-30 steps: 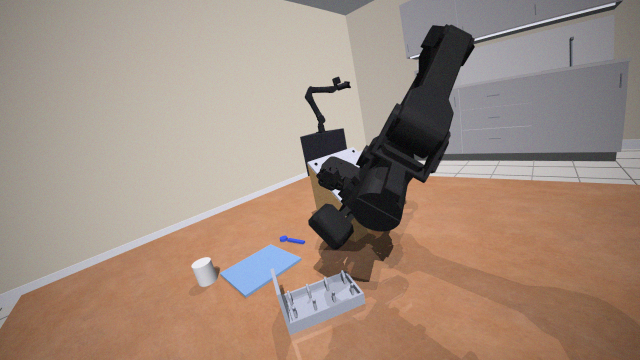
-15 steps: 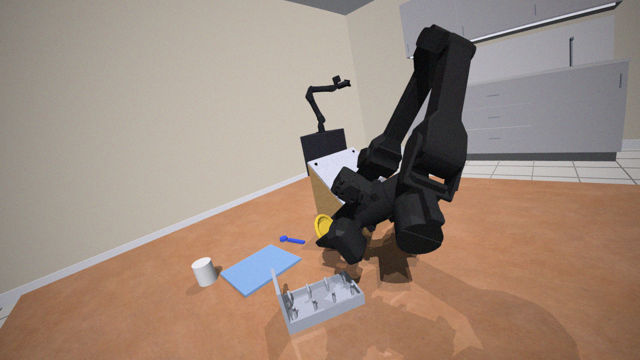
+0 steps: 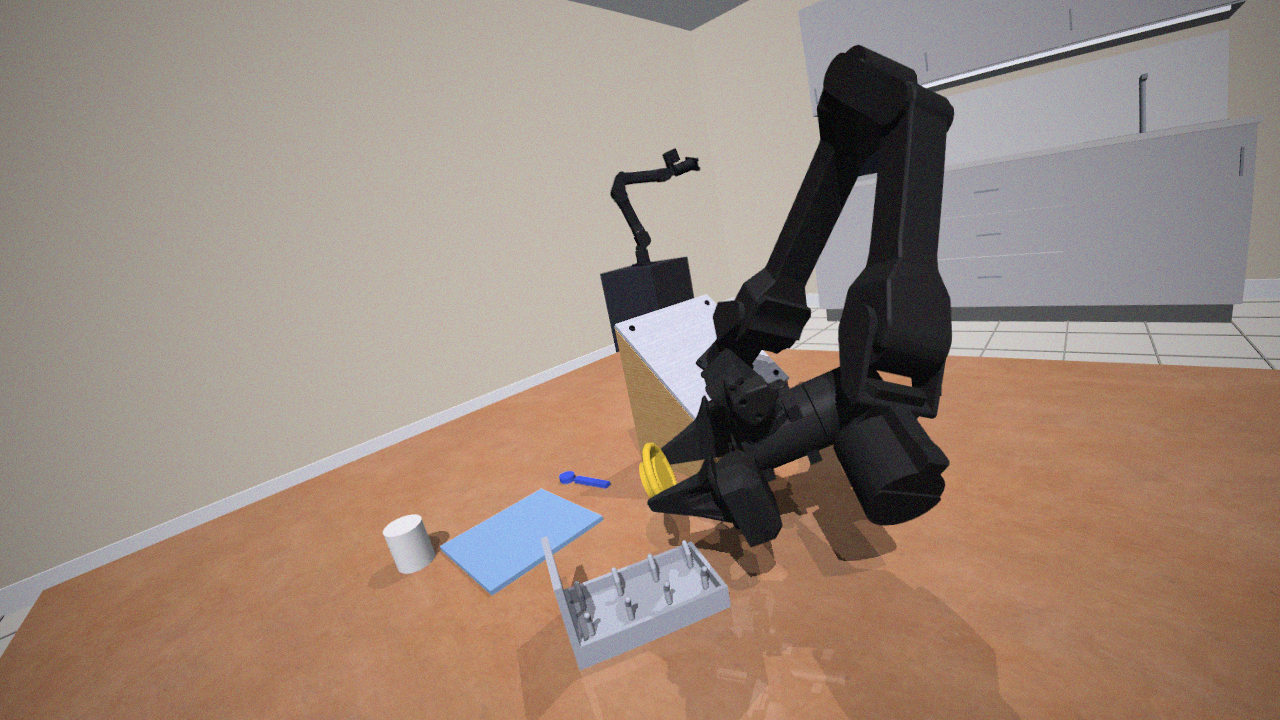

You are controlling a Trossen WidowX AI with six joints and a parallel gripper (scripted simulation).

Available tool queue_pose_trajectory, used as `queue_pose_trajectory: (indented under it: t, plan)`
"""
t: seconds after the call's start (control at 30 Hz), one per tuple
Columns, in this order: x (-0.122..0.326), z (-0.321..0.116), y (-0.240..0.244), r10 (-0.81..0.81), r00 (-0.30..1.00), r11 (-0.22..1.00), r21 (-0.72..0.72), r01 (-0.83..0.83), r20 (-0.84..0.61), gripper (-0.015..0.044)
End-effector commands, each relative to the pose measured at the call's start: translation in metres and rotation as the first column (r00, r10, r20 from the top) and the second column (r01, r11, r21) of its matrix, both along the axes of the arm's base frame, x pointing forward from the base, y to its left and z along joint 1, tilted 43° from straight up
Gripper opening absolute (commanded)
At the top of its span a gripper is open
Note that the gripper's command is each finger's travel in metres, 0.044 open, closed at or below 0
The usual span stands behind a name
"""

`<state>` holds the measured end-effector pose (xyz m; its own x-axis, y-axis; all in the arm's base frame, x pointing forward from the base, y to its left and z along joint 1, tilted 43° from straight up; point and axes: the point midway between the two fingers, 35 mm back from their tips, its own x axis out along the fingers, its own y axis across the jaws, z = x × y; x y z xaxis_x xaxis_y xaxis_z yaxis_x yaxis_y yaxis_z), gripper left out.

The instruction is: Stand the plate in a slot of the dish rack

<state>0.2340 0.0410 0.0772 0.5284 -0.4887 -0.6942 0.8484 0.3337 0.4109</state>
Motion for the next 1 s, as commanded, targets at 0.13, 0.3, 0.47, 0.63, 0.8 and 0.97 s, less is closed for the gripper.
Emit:
queue_pose_trajectory:
  t: [0.13, 0.3, 0.47, 0.63, 0.8, 0.97]
  plan:
    - [0.001, 0.007, 0.011, 0.062, 0.989, 0.995, -0.081, -0.051, 0.135, 0.0]
    - [0.0, 0.013, 0.02, 0.109, 0.968, 0.988, -0.129, -0.081, 0.227, 0.0]
    - [-0.003, 0.02, 0.029, 0.156, 0.935, 0.98, -0.171, -0.105, 0.319, 0.0]
    - [-0.007, 0.027, 0.036, 0.196, 0.897, 0.971, -0.203, -0.122, 0.397, 0.0]
    - [-0.007, 0.027, 0.037, 0.197, 0.895, 0.971, -0.204, -0.123, 0.4, 0.0]
    - [-0.004, 0.024, 0.039, 0.197, 0.896, 0.971, -0.204, -0.123, 0.398, 0.0]
